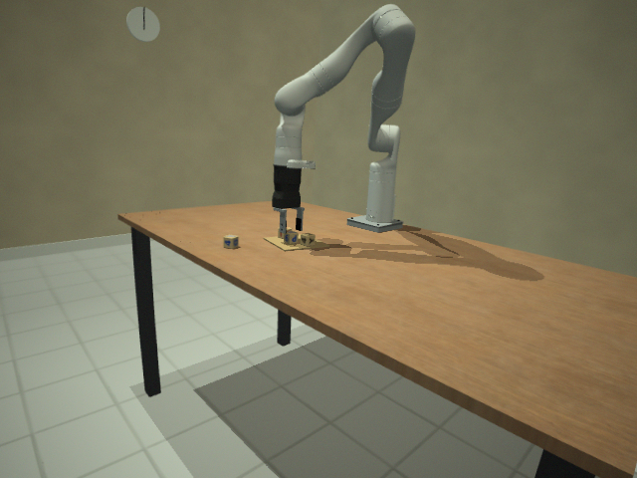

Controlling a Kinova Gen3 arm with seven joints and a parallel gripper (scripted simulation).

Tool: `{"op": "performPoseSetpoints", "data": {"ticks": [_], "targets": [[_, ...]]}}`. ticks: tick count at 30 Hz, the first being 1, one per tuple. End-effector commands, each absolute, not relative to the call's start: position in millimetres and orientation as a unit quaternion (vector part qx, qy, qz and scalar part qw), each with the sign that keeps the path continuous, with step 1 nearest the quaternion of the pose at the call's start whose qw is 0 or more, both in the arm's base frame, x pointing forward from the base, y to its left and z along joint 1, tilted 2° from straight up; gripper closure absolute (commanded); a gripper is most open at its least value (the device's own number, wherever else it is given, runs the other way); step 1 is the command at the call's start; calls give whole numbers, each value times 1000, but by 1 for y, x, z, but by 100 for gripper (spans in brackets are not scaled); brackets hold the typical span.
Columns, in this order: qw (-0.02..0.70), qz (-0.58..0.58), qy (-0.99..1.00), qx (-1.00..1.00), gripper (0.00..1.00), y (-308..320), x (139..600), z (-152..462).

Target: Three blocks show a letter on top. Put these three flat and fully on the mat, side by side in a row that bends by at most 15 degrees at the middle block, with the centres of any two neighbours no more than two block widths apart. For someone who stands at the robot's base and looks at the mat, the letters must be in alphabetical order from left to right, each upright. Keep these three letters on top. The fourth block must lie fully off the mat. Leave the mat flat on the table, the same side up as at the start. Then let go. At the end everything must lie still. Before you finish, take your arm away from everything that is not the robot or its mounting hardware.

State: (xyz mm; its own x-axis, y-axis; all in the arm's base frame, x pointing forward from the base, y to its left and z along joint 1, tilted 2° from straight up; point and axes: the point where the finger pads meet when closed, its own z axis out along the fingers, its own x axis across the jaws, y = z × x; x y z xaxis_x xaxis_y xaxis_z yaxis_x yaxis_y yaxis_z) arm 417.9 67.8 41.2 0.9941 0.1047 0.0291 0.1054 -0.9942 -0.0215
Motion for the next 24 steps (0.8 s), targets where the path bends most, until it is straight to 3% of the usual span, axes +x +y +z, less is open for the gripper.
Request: {"op": "performPoseSetpoints", "data": {"ticks": [1, 24], "targets": [[11, -13, -52, -999, 0, 67, 417, 37], [11, -13, -52, -999, 0, 67, 418, 9]]}}
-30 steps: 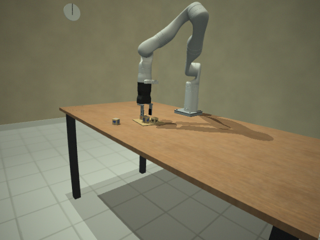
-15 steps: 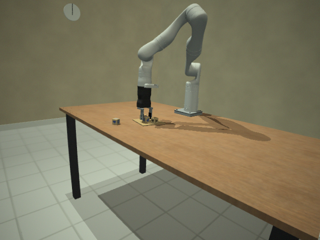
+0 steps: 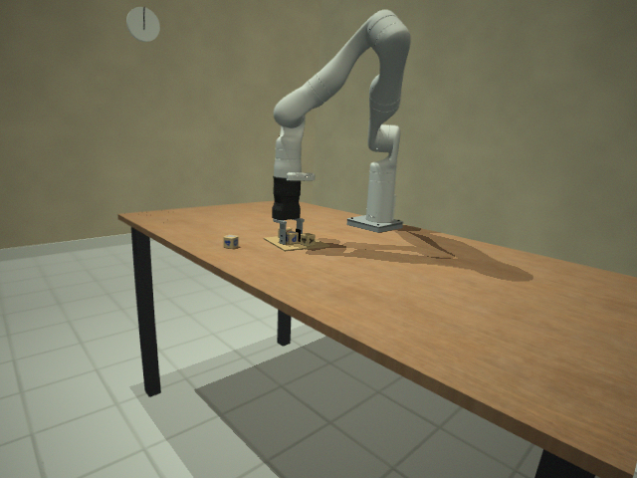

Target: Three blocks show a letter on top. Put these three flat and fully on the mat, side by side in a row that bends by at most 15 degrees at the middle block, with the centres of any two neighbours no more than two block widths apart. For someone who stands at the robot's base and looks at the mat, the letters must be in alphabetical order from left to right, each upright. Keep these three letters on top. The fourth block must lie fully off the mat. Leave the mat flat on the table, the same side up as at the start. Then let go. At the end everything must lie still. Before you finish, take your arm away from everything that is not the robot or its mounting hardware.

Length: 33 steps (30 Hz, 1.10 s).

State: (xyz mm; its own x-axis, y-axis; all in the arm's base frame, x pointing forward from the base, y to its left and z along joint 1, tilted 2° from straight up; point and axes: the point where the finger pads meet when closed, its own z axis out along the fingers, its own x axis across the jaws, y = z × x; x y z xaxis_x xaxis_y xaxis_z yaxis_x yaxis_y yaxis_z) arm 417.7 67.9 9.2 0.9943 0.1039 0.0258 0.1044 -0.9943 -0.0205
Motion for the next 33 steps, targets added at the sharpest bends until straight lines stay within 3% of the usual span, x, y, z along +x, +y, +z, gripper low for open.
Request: {"op": "performPoseSetpoints", "data": {"ticks": [1, 12, 13, 29, 30, 33], "targets": [[11, -13, -52, -999, 0, 67, 418, 9], [11, -13, -52, -999, 0, 67, 418, 9], [11, -13, -52, -999, 13, 67, 418, 9], [11, -13, -52, -999, 13, 67, 418, 9], [11, -13, -52, -999, 43, 67, 418, 9], [11, -13, -52, -999, 43, 67, 418, 9]]}}
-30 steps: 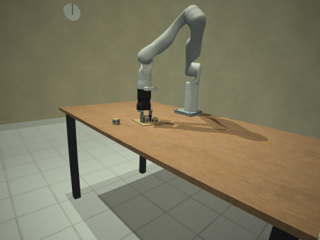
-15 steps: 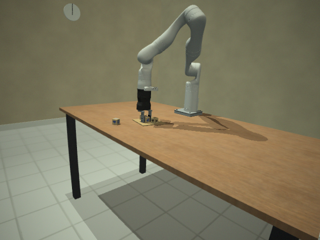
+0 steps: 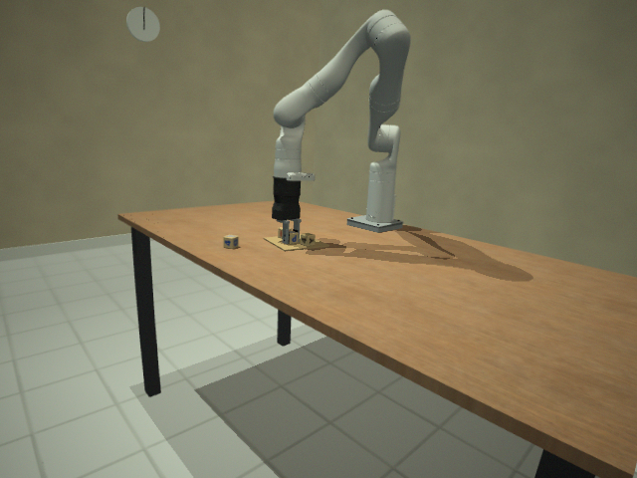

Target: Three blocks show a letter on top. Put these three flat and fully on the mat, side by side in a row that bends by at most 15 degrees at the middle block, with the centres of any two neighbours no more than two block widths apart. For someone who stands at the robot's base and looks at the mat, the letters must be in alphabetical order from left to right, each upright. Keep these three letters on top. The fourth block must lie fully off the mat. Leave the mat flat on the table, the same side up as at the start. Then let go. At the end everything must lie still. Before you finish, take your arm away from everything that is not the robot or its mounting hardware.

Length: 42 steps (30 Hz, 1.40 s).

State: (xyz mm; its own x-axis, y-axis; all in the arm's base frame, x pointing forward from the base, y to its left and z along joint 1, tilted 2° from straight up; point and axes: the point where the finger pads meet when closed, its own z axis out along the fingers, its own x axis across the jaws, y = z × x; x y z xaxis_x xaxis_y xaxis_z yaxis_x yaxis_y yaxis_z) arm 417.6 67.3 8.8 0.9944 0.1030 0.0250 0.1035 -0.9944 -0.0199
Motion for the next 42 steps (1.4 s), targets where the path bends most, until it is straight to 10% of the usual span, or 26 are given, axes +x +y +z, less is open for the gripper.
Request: {"op": "performPoseSetpoints", "data": {"ticks": [1, 42], "targets": [[11, -13, -52, -999, 43, 67, 418, 9], [11, -13, -52, -999, 43, 67, 417, 39]]}}
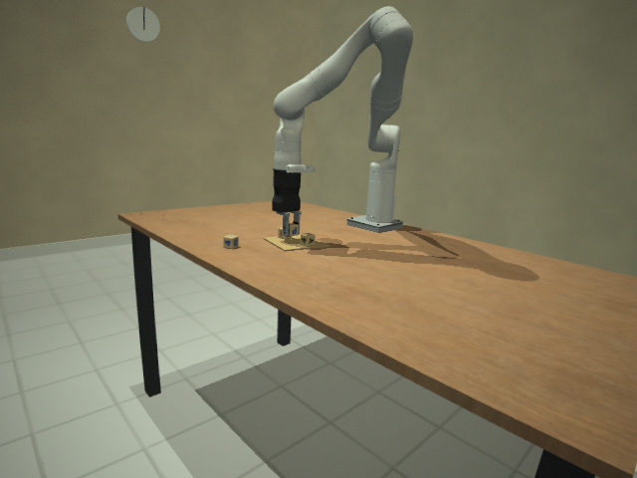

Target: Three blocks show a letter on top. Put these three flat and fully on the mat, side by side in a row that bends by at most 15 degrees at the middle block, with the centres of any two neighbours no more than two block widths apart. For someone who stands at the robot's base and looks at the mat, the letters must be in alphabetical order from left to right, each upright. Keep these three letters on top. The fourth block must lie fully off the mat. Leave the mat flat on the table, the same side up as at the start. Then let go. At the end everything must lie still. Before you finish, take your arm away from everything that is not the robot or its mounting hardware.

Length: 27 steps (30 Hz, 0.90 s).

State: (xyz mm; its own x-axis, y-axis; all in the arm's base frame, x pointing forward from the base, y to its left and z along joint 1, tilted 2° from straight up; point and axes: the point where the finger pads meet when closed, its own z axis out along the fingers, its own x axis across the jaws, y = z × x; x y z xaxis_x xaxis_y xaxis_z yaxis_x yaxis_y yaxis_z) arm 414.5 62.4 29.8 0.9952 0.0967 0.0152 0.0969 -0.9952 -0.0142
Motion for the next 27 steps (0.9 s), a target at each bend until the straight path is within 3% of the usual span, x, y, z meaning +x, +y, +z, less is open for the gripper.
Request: {"op": "performPoseSetpoints", "data": {"ticks": [1, 11, 27], "targets": [[11, -13, -52, -999, 43, 67, 417, 46], [11, -13, -52, -999, 43, 65, 416, 106], [11, -13, -53, -998, 43, 65, 416, 109]]}}
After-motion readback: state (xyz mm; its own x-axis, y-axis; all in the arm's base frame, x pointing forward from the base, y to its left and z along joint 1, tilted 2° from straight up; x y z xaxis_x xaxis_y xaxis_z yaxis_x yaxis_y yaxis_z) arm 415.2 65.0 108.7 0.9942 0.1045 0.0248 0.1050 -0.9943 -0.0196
